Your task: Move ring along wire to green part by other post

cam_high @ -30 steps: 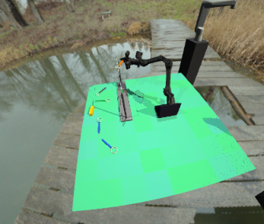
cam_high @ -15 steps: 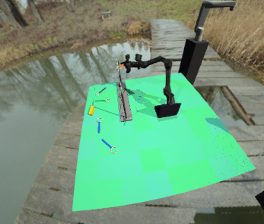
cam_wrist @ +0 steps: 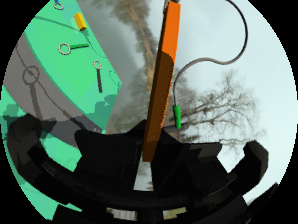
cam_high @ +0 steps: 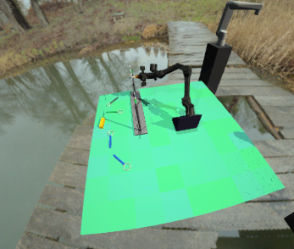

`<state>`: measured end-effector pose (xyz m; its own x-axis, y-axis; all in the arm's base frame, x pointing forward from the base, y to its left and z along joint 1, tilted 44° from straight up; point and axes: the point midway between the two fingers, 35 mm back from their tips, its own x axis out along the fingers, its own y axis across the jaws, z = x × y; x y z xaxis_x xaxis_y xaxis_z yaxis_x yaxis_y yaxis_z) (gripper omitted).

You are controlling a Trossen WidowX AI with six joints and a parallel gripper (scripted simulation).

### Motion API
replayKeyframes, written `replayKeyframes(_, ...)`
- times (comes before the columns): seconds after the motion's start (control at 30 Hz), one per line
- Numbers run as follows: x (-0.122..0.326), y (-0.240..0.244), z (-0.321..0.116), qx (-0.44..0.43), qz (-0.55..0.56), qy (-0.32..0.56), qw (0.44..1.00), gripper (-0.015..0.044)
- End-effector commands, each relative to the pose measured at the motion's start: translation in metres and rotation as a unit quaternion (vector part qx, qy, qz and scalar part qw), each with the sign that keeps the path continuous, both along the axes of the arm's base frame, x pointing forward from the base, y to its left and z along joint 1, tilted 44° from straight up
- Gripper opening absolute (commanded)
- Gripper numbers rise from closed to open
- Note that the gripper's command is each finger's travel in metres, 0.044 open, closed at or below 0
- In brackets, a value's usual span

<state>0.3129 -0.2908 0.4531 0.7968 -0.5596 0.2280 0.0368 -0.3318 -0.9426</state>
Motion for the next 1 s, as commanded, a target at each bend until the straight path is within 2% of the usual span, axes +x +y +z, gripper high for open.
replayKeyframes(0.0, -0.001, -0.005, -0.020, 0.062, -0.001, -0.009, 0.998, -0.0150)
replayKeyframes(0.43, 0.001, -0.007, -0.072, 0.219, 0.004, -0.032, 0.975, -0.0150)
replayKeyframes(0.97, 0.005, 0.012, -0.128, 0.388, 0.008, -0.057, 0.920, -0.0150)
